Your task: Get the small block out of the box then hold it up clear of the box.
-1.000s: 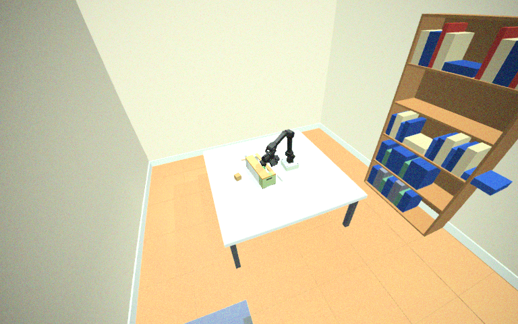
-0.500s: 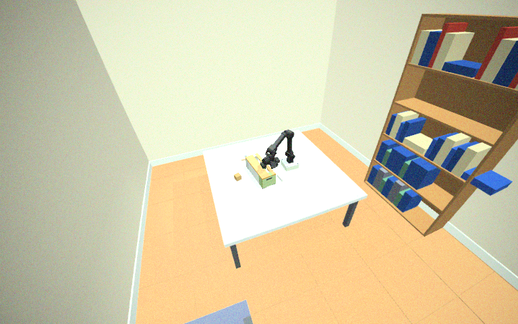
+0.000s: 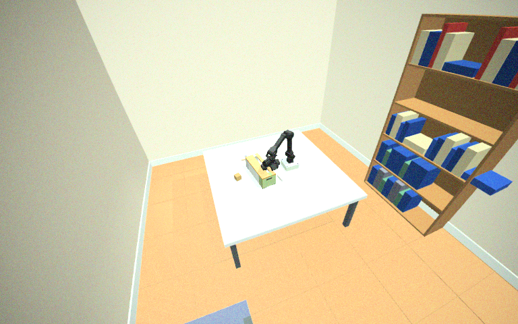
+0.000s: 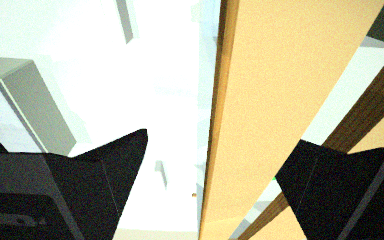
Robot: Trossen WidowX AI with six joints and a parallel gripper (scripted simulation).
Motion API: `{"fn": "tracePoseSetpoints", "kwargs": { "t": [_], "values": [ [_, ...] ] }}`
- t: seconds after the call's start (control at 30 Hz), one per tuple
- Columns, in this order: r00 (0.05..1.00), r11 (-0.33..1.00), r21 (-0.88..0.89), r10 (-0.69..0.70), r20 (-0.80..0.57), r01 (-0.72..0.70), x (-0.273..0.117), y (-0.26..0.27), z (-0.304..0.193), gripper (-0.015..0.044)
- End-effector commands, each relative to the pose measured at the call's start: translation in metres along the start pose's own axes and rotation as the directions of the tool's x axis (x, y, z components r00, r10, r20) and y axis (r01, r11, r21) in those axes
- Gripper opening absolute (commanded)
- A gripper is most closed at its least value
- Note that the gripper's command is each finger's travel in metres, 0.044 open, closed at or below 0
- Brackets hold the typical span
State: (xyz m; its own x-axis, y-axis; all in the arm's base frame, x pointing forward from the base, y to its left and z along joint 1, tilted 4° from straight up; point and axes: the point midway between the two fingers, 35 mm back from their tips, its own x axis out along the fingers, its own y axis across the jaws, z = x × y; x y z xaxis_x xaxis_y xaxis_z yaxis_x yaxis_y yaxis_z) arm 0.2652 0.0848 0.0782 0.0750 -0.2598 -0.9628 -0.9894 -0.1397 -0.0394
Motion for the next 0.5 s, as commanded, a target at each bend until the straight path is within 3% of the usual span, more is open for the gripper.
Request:
{"fn": "tracePoseSetpoints", "kwargs": {
  "t": [0.0, 0.47],
  "values": [
    [1.0, 1.0, 0.0, 0.0, 0.0, 0.0, 0.0, 0.0, 0.0, 0.04],
    [1.0, 1.0, 0.0, 0.001, -0.003, -0.001, 0.011, 0.0, -0.026, 0.04]
  ]
}}
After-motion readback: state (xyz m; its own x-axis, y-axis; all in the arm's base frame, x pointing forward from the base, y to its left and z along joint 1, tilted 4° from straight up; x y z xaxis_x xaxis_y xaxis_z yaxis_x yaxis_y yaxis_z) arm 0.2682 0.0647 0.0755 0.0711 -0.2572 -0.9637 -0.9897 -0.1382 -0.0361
